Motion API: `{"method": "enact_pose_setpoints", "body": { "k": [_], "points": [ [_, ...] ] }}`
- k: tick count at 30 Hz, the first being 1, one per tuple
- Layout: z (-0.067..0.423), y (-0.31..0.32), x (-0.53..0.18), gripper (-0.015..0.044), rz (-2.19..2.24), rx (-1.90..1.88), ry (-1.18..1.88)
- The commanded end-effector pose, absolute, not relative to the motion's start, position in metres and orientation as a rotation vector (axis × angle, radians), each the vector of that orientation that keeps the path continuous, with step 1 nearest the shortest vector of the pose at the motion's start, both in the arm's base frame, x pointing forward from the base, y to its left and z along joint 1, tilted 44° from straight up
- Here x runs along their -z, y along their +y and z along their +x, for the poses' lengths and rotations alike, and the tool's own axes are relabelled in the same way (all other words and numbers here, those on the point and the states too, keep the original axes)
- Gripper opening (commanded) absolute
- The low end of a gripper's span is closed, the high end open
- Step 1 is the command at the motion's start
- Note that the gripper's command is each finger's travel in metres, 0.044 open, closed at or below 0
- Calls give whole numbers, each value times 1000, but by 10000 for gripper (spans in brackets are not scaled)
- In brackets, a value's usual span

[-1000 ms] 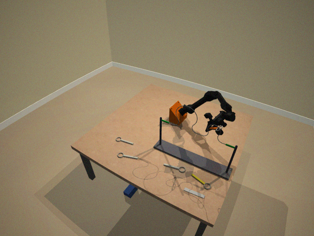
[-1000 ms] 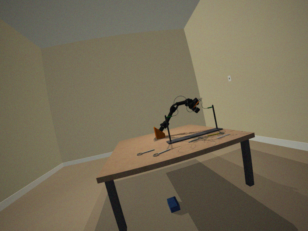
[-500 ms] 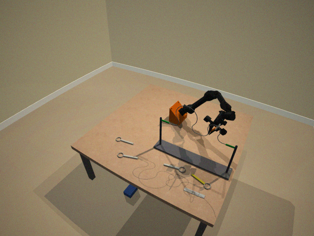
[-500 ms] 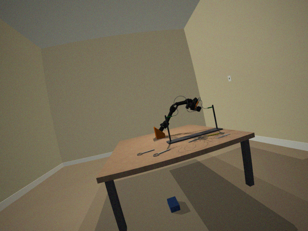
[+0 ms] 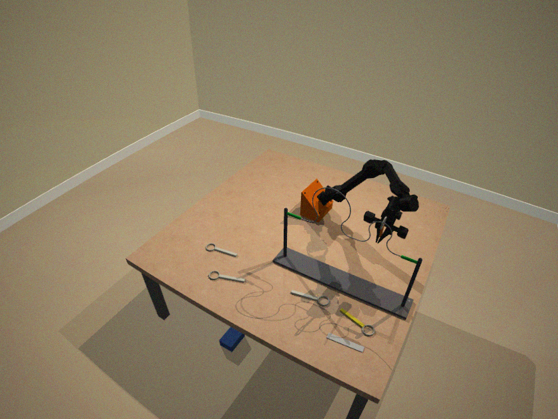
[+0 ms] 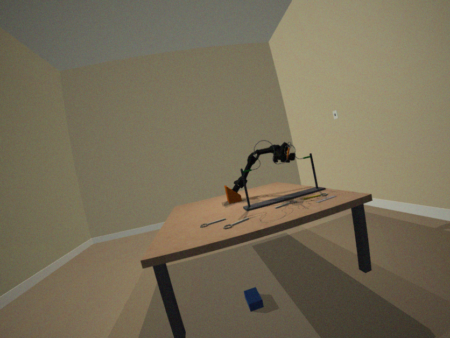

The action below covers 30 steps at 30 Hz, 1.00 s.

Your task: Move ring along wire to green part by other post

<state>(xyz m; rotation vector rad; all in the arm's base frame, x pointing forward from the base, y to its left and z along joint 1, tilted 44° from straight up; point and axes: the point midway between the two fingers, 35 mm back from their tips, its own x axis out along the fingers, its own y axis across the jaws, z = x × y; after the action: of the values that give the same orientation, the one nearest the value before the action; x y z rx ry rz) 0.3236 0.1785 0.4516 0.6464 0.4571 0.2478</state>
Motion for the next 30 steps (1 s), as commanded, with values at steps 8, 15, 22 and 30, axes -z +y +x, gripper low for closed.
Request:
{"method": "enact_pose_setpoints", "body": {
  "k": [8,15,22,30],
  "points": [
    [321,190,-464,-150,877,-317,450],
    [320,196,-473,-150,1028,-361,442],
    [320,200,-483,-150,1180,-403,433],
    [319,203,-495,-150,1353,-451,419]
  ]
}}
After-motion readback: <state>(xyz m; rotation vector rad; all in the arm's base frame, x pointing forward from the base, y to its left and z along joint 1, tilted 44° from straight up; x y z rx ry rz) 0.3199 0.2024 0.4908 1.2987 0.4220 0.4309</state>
